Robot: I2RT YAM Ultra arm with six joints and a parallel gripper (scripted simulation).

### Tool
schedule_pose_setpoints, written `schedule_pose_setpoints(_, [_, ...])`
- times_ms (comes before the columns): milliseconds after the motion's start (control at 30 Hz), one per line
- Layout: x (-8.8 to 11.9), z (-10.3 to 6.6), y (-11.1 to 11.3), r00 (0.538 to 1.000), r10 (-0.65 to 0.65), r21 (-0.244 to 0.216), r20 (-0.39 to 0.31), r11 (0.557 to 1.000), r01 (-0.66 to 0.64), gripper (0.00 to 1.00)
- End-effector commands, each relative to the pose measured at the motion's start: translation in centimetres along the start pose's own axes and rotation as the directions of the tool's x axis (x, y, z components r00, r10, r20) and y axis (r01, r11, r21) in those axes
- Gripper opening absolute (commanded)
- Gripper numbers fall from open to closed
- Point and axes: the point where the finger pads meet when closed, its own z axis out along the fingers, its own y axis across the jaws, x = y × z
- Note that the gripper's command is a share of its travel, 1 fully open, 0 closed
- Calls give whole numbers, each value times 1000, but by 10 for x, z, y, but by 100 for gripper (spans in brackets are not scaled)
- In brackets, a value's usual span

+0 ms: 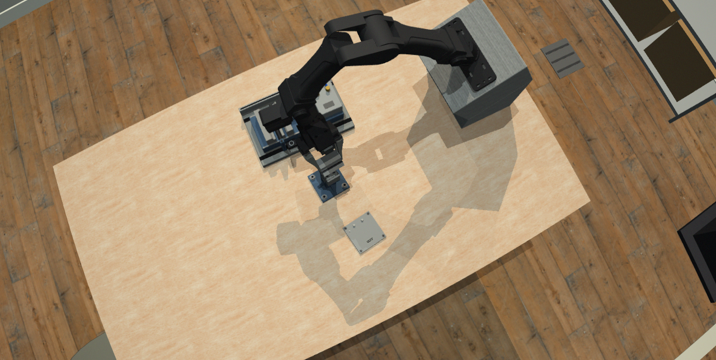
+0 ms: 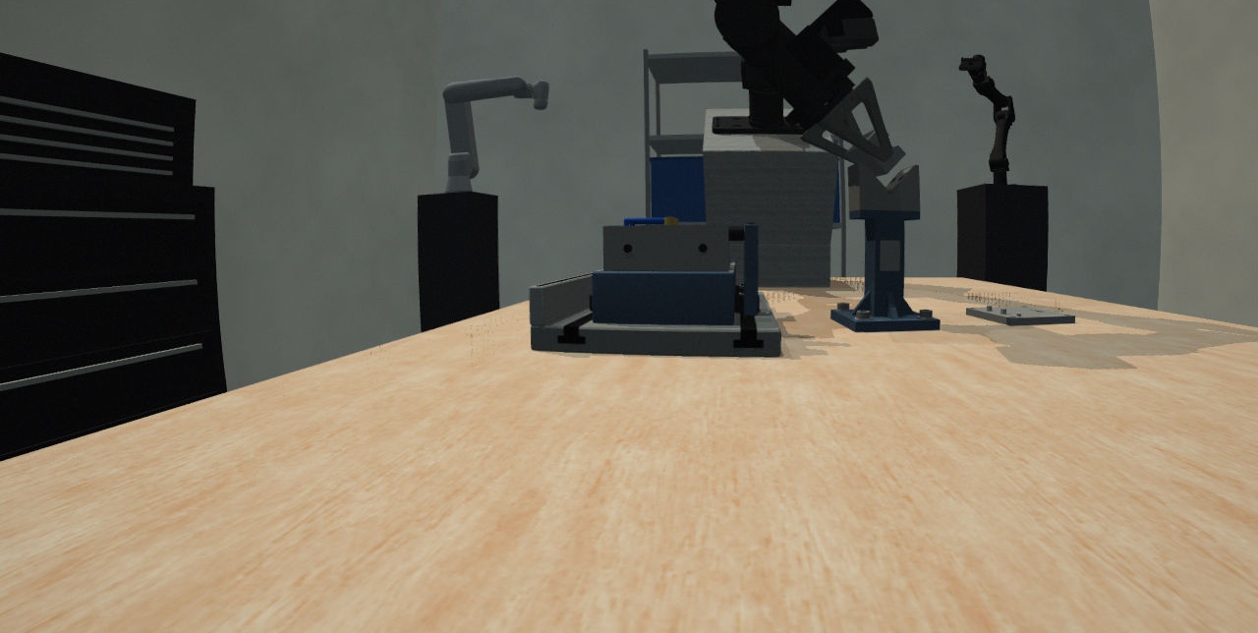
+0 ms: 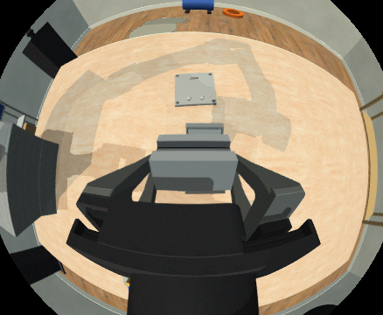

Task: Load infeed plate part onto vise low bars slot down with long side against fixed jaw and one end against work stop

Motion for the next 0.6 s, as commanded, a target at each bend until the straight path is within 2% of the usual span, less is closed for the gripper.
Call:
schedule_pose_setpoints(0, [-18, -10, -12, 999, -43, 42, 12, 998, 42, 0])
schedule_pose_setpoints(100, [-16, -6, -6, 999, -31, 31, 4, 999, 31, 0])
schedule_pose_setpoints(367, [-12, -6, -9, 999, -37, 36, -40, 999, 39, 0])
schedule_pose_setpoints(400, [-14, -9, -14, 998, -45, 49, -39, 998, 47, 0])
schedule_pose_setpoints(433, [-14, -6, -8, 999, -35, 36, -42, 999, 36, 0])
schedule_pose_setpoints(567, [-12, -8, -11, 996, -39, 41, -85, 998, 43, 0])
